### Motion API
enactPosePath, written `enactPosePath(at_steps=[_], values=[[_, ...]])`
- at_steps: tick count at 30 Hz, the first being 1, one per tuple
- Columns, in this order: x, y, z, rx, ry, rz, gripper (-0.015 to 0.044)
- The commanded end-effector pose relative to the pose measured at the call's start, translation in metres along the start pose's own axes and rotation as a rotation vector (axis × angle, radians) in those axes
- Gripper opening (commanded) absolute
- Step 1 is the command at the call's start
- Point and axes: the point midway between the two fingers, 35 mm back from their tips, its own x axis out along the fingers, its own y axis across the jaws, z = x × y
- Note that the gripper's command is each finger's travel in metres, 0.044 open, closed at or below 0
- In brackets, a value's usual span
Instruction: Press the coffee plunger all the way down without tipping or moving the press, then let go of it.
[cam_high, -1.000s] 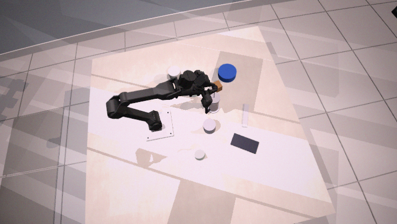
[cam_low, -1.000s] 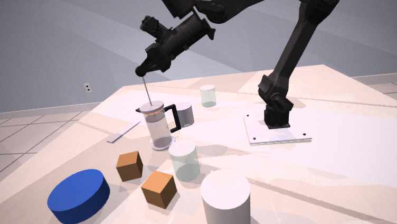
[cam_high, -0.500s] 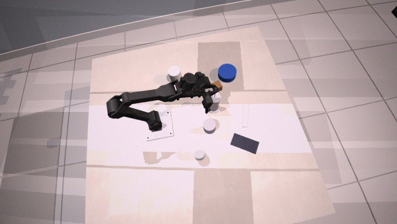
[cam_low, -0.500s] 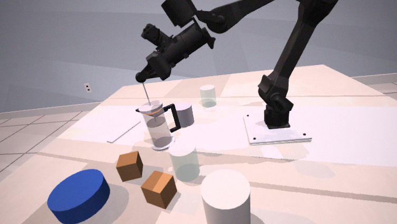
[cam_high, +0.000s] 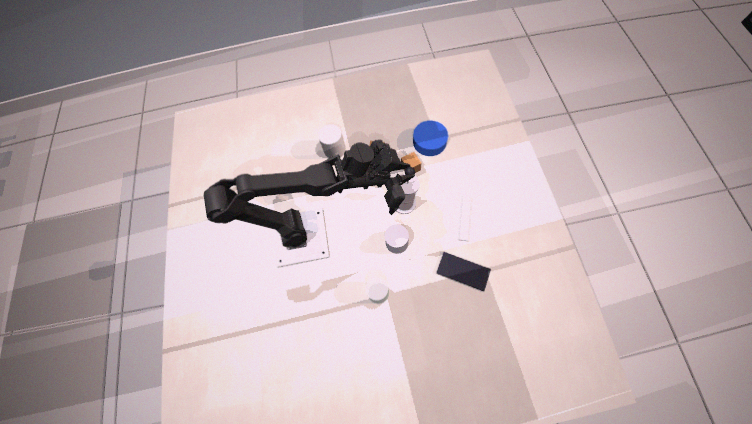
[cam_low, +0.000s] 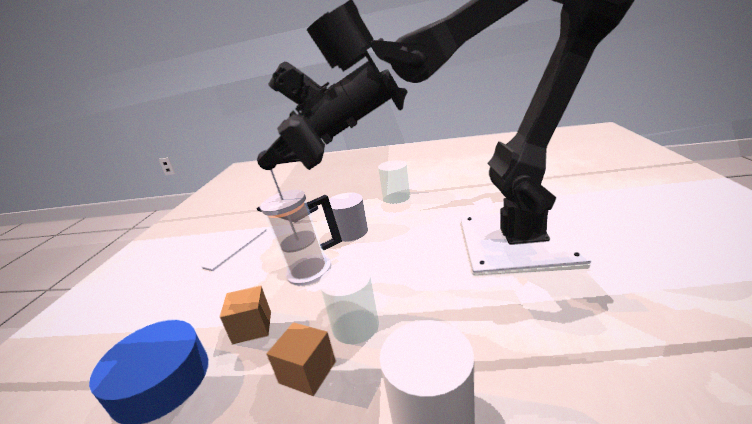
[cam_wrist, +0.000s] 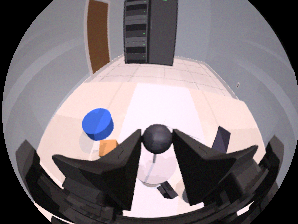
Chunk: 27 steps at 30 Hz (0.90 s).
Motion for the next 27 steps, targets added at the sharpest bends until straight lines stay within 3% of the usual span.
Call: enactPosePath(at_steps=[1,27], values=[[0.0120,-0.0001,-0.0321,0.002,0.082,-0.002,0.0120],[0.0216,0.0003,-0.0280,0.002,0.081,-0.002,0.0120]])
